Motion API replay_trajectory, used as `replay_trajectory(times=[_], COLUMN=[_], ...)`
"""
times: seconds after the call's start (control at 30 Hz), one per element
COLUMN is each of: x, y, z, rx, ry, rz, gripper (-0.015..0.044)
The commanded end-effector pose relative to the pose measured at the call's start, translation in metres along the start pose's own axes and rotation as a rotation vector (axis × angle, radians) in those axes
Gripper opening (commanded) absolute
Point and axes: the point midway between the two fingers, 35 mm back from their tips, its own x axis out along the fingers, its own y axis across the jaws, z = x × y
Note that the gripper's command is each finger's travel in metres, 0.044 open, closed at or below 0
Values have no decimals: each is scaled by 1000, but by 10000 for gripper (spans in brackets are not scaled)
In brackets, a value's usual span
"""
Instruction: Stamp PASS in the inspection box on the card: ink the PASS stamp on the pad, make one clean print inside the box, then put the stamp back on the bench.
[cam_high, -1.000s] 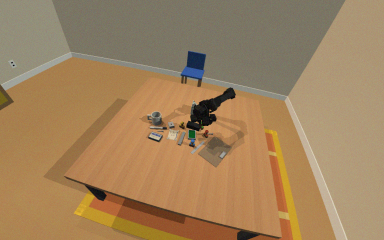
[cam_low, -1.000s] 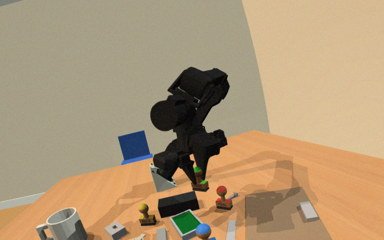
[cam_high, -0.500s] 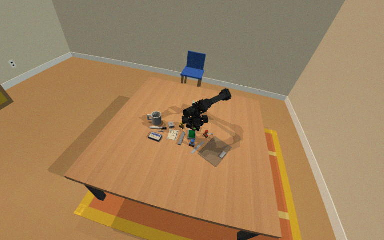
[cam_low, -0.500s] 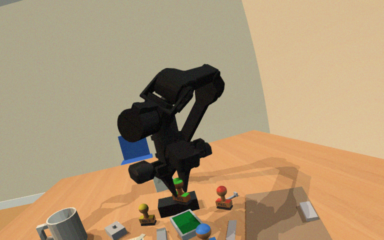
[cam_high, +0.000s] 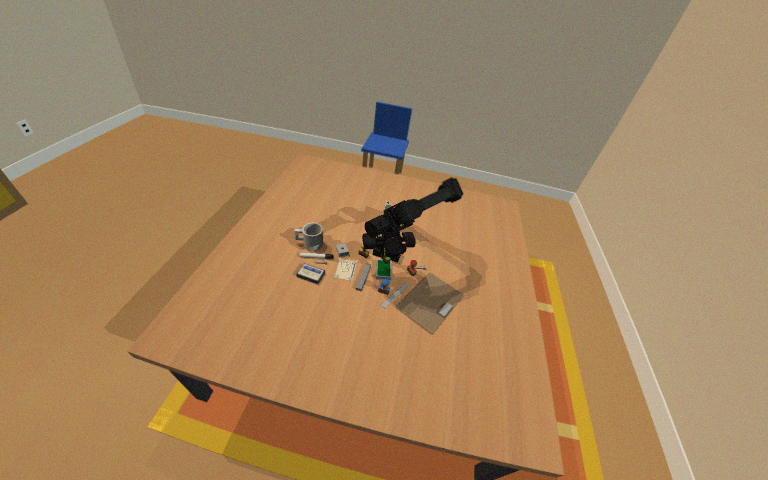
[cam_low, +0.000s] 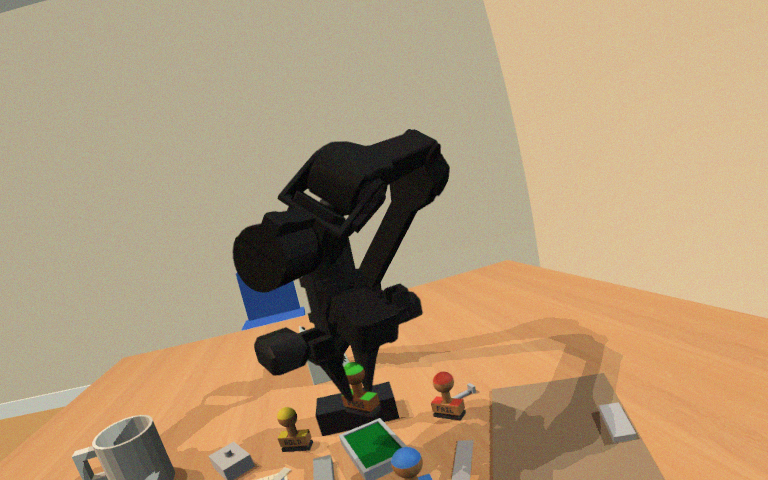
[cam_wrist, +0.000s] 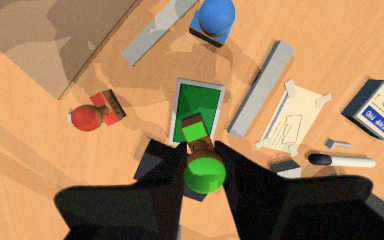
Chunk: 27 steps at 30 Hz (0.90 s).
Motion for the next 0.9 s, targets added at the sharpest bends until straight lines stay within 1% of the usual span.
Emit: replay_trajectory(times=[0.0, 0.87], x=[4, 21], y=[0, 0], z=[0, 0], rx=[7, 5], ry=[1, 1], rz=[3, 5], gripper=[0, 0])
